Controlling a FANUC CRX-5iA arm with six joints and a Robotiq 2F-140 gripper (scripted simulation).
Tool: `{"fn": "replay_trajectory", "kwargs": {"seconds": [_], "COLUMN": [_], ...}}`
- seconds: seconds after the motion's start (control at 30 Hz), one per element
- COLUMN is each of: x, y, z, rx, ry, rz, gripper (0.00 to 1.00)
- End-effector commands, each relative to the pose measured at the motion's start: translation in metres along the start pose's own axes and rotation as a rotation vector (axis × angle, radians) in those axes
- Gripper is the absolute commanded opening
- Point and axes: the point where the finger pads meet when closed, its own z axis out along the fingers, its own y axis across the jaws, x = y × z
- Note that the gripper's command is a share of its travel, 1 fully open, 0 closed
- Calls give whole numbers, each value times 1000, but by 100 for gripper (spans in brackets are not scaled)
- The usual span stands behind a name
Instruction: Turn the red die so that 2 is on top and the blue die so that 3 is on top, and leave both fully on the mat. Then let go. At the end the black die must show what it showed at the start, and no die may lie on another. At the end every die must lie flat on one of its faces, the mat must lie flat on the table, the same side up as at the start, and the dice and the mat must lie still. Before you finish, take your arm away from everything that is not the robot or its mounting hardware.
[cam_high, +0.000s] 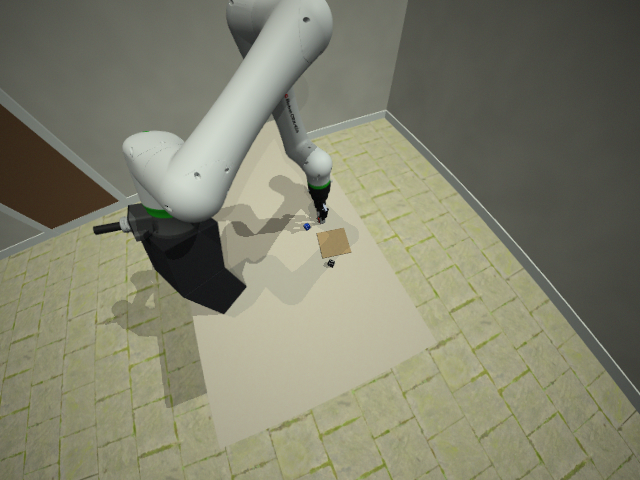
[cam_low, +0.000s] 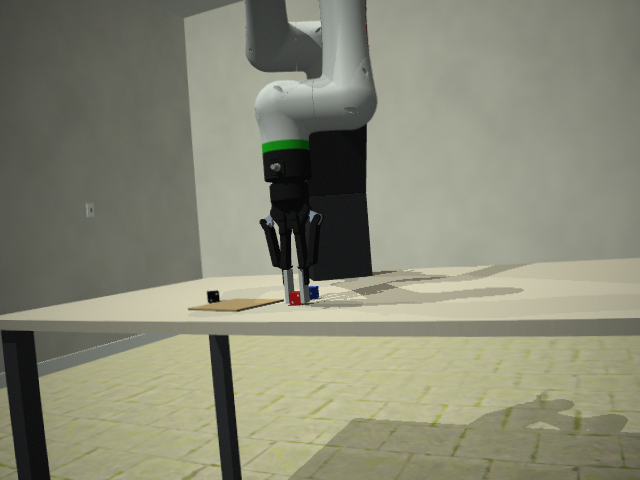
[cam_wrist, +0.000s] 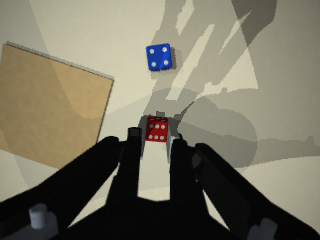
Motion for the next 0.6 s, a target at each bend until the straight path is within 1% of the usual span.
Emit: {"fn": "replay_trajectory", "kwargs": {"seconds": [0.0, 0.17, 0.27, 0.37, 0.57], "x": [0, 0, 0, 0, 0], "y": [0, 0, 0, 0, 0], "z": [0, -1, -7, -21, -66], "rx": [0, 0, 0, 0, 0], "ry": [0, 0, 0, 0, 0], "rz": [0, 0, 0, 0, 0], "gripper": [13, 13, 13, 13, 13]}}
